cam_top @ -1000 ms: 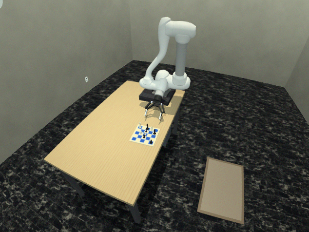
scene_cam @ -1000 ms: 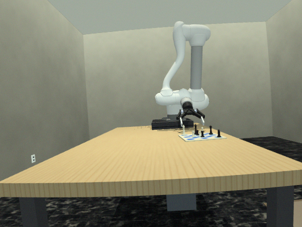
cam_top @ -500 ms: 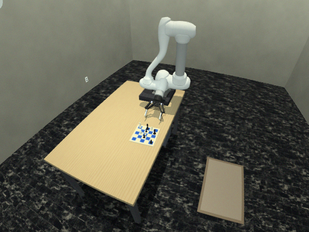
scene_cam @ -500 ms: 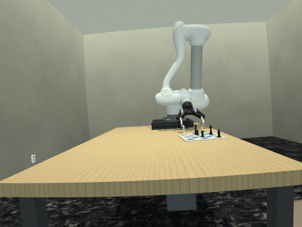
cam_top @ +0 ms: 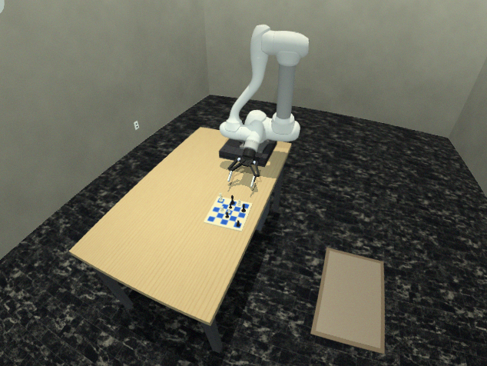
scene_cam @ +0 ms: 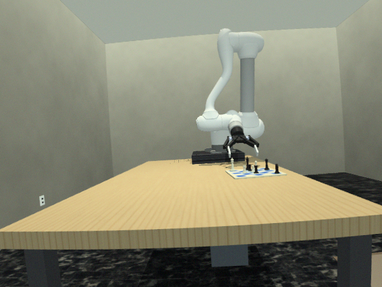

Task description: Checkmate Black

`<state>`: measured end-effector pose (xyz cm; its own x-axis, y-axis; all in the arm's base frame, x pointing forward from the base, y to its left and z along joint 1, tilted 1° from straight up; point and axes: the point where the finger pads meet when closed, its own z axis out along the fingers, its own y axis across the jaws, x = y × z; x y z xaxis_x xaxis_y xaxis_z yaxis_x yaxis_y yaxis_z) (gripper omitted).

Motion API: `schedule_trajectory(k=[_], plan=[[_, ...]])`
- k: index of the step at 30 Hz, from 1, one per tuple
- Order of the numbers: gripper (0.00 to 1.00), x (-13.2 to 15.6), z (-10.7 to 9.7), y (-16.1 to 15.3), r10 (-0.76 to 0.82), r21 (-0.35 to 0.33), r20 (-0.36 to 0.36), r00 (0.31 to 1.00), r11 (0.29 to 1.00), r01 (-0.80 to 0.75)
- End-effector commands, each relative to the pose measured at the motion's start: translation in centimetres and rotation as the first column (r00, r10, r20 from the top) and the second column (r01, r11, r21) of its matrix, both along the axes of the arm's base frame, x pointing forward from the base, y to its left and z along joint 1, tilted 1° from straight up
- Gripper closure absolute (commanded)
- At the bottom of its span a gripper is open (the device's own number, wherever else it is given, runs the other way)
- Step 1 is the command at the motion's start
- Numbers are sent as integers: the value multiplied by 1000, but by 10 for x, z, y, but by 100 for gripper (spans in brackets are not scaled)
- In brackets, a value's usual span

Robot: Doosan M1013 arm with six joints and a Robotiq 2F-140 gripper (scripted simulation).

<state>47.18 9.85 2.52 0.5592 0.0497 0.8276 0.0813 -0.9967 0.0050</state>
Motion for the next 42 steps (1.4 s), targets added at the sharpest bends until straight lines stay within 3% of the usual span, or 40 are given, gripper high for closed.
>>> schedule_trajectory(k=[1, 5, 7, 12, 25, 29, 33, 35, 38, 41, 42], plan=[[0, -2, 24, 0, 0, -1, -3, 1000, 1000, 0], [0, -3, 50, 0, 0, -1, -3, 1000, 1000, 0], [0, -3, 50, 0, 0, -1, -3, 1000, 1000, 0], [0, -4, 72, 1, 0, -1, -3, 1000, 1000, 0], [0, 2, 77, 6, 31, -15, 14, 999, 999, -30], [0, 19, 90, 21, 116, -76, 48, 992, 991, -112], [0, 50, 115, 50, 278, -198, 101, 955, 947, -255], [0, 50, 115, 50, 278, -198, 101, 955, 947, -255], [0, 67, 130, 71, 387, -284, 125, 914, 896, -341], [0, 67, 130, 71, 387, -284, 125, 914, 896, -341], [0, 76, 138, 83, 447, -333, 135, 884, 861, -384]])
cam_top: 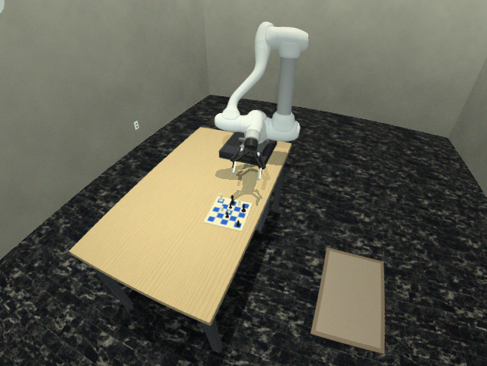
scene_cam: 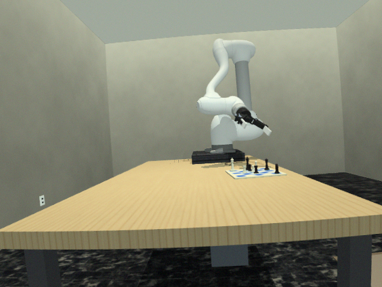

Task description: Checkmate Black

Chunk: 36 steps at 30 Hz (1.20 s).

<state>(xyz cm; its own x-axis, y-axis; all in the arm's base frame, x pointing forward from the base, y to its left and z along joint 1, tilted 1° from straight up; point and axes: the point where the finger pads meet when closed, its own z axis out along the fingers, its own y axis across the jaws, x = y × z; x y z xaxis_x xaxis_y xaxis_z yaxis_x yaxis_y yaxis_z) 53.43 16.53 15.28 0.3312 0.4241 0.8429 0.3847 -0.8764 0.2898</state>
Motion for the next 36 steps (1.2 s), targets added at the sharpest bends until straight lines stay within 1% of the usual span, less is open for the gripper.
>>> schedule_trajectory(k=[1, 2, 4, 5, 7, 8, 10, 11, 13, 14, 17, 18, 20, 21, 24, 25, 27, 28, 30, 31, 34, 35, 36], plan=[[0, 14, 11, 16, 96, -52, 35, 995, 994, -94], [0, 23, 19, 29, 162, -102, 62, 985, 983, -155], [0, 23, 19, 29, 162, -102, 62, 985, 983, -155], [0, 31, 27, 42, 233, -157, 87, 969, 963, -218], [0, 31, 27, 42, 233, -157, 87, 969, 963, -218], [0, 39, 35, 56, 307, -216, 109, 945, 935, -279], [0, 39, 35, 56, 307, -216, 109, 945, 935, -279], [0, 46, 43, 71, 385, -280, 126, 914, 898, -339], [0, 46, 43, 71, 385, -280, 126, 914, 898, -339], [0, 52, 49, 85, 464, -345, 139, 875, 851, -396], [0, 52, 49, 85, 464, -345, 139, 875, 851, -396], [0, 57, 55, 100, 542, -413, 145, 828, 793, -447], [0, 57, 55, 100, 542, -413, 145, 828, 793, -447], [0, 61, 60, 114, 619, -481, 145, 772, 725, -492], [0, 61, 60, 114, 619, -481, 145, 772, 725, -492], [0, 64, 63, 128, 693, -548, 136, 708, 648, -529], [0, 64, 63, 128, 693, -548, 136, 708, 648, -529], [0, 66, 65, 140, 762, -613, 119, 637, 561, -556], [0, 66, 65, 140, 762, -613, 119, 637, 561, -556], [0, 67, 66, 151, 823, -673, 93, 560, 467, -574], [0, 67, 66, 151, 823, -673, 93, 560, 467, -574], [0, 67, 64, 160, 876, -727, 59, 478, 366, -581], [0, 67, 64, 160, 876, -727, 59, 478, 366, -581]])
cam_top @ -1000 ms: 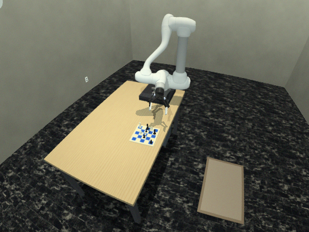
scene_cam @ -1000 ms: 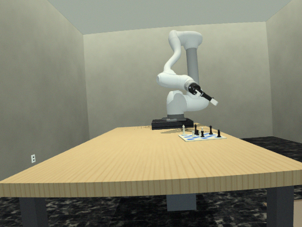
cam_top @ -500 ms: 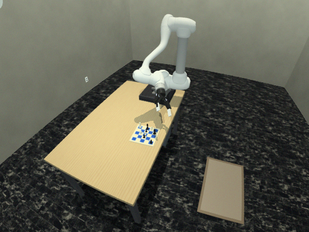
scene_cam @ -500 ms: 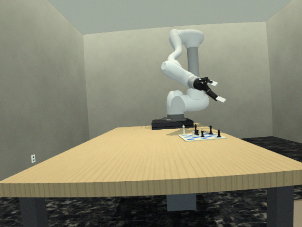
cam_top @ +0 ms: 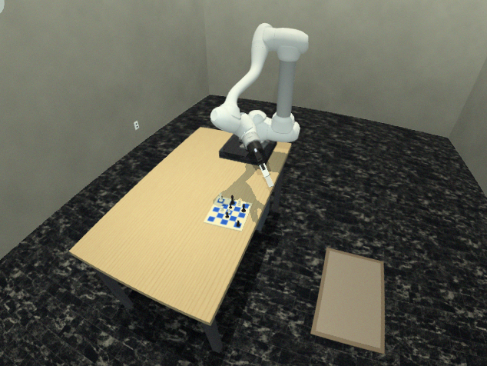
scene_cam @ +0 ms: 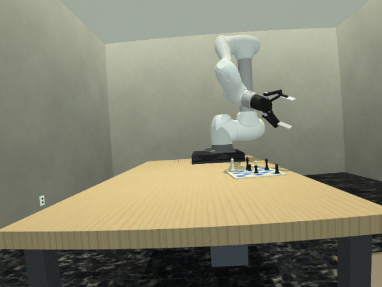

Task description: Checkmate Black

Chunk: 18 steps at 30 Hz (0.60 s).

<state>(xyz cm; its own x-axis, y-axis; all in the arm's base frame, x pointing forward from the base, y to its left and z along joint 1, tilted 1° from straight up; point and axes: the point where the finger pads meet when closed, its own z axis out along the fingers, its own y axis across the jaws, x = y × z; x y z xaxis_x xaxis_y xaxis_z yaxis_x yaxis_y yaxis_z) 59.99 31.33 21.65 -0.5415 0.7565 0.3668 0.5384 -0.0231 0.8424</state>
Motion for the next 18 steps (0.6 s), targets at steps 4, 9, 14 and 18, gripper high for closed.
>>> schedule_trajectory(k=[4, 9, 14, 18], plan=[[0, 1, -2, 20, 218, -155, 64, 974, 966, -206], [0, -1, -12, 27, 406, -308, 101, 908, 881, -360], [0, -2, -18, 27, 495, -384, 104, 862, 820, -425], [0, -4, -26, 24, 579, -456, 98, 809, 749, -481]])
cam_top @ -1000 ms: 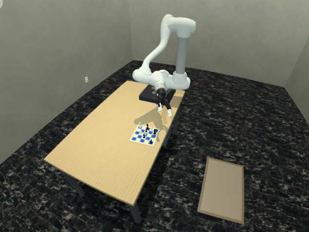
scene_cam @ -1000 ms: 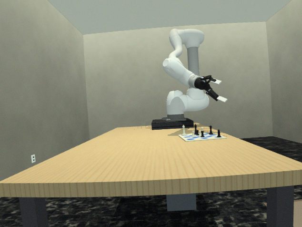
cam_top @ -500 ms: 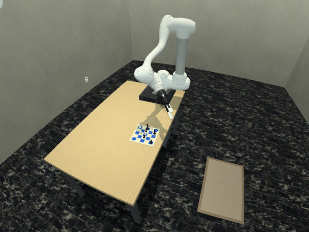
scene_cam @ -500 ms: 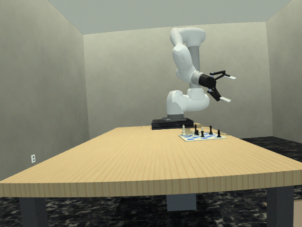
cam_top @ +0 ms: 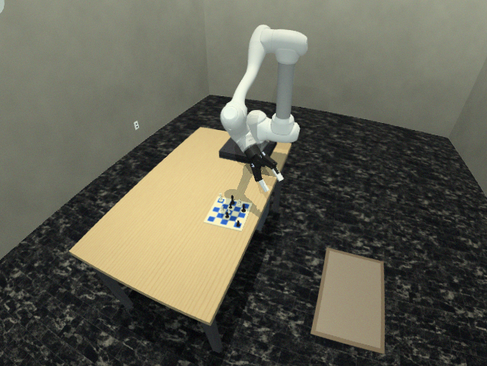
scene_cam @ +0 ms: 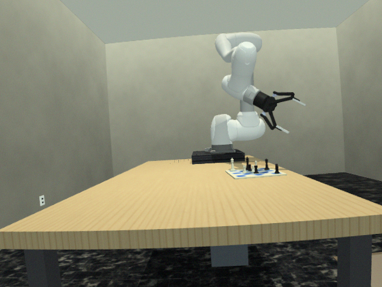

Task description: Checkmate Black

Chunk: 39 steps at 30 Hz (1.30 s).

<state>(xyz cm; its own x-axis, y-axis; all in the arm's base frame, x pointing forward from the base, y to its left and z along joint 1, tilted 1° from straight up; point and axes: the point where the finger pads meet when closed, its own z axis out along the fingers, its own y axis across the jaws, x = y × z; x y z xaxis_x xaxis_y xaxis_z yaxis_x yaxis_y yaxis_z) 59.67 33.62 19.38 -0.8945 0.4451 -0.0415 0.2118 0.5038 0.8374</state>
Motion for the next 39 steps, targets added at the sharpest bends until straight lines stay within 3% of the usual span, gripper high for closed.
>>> schedule_trajectory(k=[1, 3, 4, 6, 7, 9, 10, 13, 14, 15, 16, 18, 19, 20, 21, 23, 24, 25, 26, 27, 28, 30, 32, 33, 35, 36, 39], plan=[[0, -1, -11, -4, 169, -131, 33, 985, 978, -163], [0, -1, -11, -4, 169, -131, 33, 985, 978, -163], [0, -2, -20, -11, 257, -204, 50, 965, 948, -242], [0, -2, -20, -11, 257, -204, 50, 965, 948, -242], [0, -1, -28, -21, 342, -276, 58, 938, 908, -315], [0, -1, -28, -21, 342, -276, 58, 938, 908, -315], [0, 0, -37, -33, 422, -346, 56, 905, 858, -379], [0, 0, -37, -33, 422, -346, 56, 905, 858, -379], [0, 2, -45, -47, 496, -411, 47, 867, 801, -436], [0, 2, -45, -47, 496, -411, 47, 867, 801, -436], [0, 5, -52, -62, 563, -470, 30, 826, 737, -485], [0, 5, -52, -62, 563, -470, 30, 826, 737, -485], [0, 8, -59, -78, 621, -524, 8, 784, 670, -526], [0, 8, -59, -78, 621, -524, 8, 784, 670, -526], [0, 12, -64, -94, 672, -571, -19, 740, 600, -560], [0, 12, -64, -94, 672, -571, -19, 740, 600, -560], [0, 17, -69, -111, 715, -612, -50, 697, 530, -587], [0, 17, -69, -111, 715, -612, -50, 697, 530, -587], [0, 22, -73, -128, 751, -646, -83, 656, 460, -609], [0, 22, -73, -128, 751, -646, -83, 656, 460, -609], [0, 27, -76, -145, 779, -675, -117, 616, 393, -625], [0, 27, -76, -145, 779, -675, -117, 616, 393, -625], [0, 37, -79, -176, 818, -715, -185, 544, 268, -646], [0, 37, -79, -176, 818, -715, -185, 544, 268, -646], [0, 47, -80, -203, 839, -738, -245, 485, 163, -655], [0, 47, -80, -203, 839, -738, -245, 485, 163, -655], [0, 60, -78, -234, 850, -752, -316, 422, 47, -657]])
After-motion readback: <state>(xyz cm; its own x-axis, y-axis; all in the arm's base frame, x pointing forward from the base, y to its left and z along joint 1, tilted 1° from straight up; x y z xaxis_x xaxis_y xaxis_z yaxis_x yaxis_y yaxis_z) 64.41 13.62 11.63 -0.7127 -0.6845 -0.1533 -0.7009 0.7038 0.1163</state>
